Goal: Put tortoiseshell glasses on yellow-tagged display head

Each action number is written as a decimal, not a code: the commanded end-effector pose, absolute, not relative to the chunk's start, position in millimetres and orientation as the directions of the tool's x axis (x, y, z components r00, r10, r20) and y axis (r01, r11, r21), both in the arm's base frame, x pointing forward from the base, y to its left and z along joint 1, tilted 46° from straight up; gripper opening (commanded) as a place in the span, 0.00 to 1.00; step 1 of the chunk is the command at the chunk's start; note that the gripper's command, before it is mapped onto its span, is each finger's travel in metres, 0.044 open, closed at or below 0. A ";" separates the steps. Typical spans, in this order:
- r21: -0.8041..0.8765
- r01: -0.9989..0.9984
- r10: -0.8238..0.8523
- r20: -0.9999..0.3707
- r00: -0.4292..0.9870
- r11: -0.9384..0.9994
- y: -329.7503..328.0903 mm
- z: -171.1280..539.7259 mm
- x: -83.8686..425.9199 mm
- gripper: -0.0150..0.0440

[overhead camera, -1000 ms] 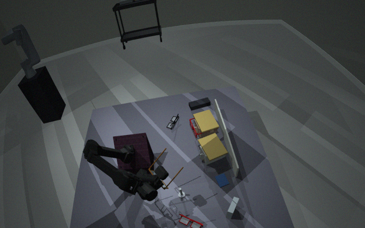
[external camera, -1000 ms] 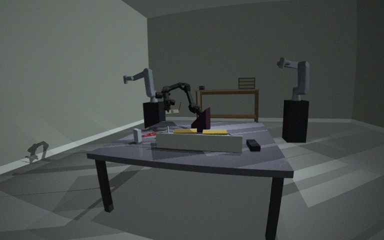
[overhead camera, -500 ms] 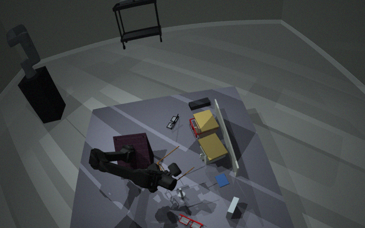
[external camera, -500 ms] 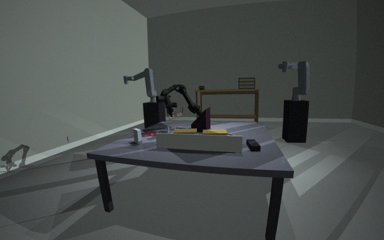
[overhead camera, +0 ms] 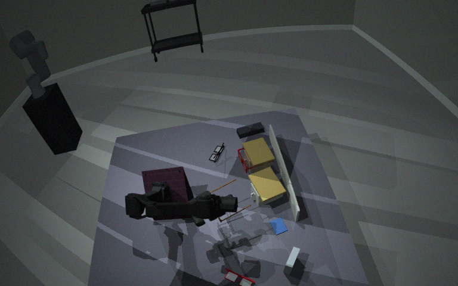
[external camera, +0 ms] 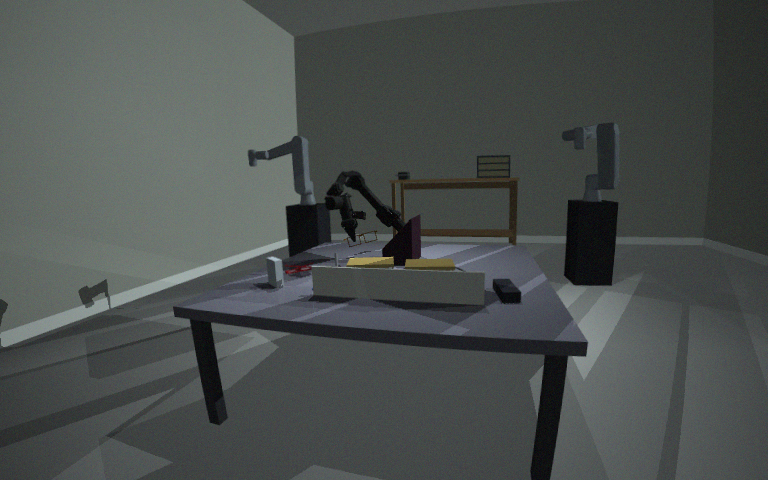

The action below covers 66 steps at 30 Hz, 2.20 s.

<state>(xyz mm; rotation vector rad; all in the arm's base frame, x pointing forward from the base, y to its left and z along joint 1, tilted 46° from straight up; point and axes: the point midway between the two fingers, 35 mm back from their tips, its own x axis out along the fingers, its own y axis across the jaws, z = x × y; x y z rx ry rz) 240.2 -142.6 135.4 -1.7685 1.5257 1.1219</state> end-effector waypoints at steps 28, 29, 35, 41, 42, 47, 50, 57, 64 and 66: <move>0.186 -0.980 -0.708 -0.701 -0.080 -0.073 -119.0 73.3 257.6 0.25; 0.186 -0.980 -0.706 -0.704 -0.081 -0.073 -119.7 72.8 257.6 0.25; 0.186 -0.980 -0.697 -0.712 -0.083 -0.073 -124.2 70.0 257.3 0.25; 0.186 -0.980 -0.697 -0.712 -0.083 -0.073 -128.4 67.2 257.2 0.25; 0.186 -0.980 -0.697 -0.712 -0.083 -0.073 -129.0 66.8 257.2 0.25; 0.186 -0.980 -0.697 -0.712 -0.083 -0.073 -132.1 64.5 257.0 0.25; 0.186 -0.980 -0.700 -0.710 -0.082 -0.073 -133.9 63.0 256.9 0.25; 0.186 -0.980 -0.704 -0.705 -0.081 -0.073 -137.0 59.0 256.6 0.25; 0.186 -0.980 -0.704 -0.705 -0.081 -0.073 -139.7 54.4 256.0 0.25; 0.186 -0.980 -0.704 -0.705 -0.081 -0.073 -140.4 53.1 255.9 0.25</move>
